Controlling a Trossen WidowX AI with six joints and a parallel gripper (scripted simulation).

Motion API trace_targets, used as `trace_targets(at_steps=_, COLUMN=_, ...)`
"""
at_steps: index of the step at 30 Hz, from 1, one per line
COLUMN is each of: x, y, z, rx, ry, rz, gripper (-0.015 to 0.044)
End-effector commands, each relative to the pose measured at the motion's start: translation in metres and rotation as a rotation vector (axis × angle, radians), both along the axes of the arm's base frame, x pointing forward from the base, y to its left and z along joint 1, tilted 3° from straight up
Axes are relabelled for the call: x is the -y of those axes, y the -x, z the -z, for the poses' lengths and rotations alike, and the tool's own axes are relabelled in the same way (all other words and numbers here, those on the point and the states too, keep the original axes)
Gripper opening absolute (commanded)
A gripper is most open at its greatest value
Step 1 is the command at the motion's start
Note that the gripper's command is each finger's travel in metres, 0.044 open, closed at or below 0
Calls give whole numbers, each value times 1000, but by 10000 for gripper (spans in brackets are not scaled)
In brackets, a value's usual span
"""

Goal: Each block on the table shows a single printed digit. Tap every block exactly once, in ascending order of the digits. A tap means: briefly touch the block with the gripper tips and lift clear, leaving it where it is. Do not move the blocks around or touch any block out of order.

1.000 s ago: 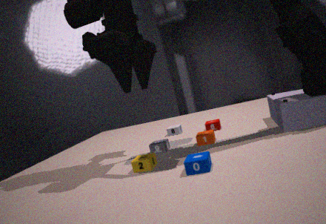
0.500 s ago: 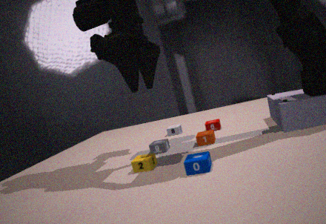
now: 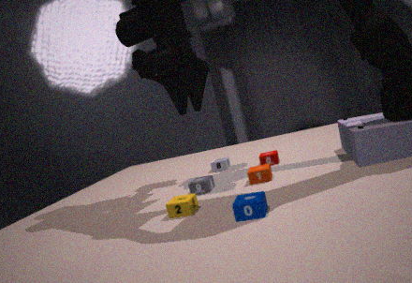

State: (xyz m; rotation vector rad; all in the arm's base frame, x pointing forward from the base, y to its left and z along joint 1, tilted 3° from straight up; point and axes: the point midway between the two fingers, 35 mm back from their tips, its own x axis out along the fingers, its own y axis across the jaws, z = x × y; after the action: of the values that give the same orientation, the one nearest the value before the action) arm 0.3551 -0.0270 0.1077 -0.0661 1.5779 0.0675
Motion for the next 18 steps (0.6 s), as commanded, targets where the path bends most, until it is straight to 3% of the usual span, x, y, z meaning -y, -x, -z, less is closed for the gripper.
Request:
trace_targets(at_steps=1, x=66, y=3, z=0, rx=-4, ry=10, rz=9, gripper=400)
trace_targets(at_steps=18, x=72, y=3, z=0, rx=-4, ry=10, rz=9, gripper=400)
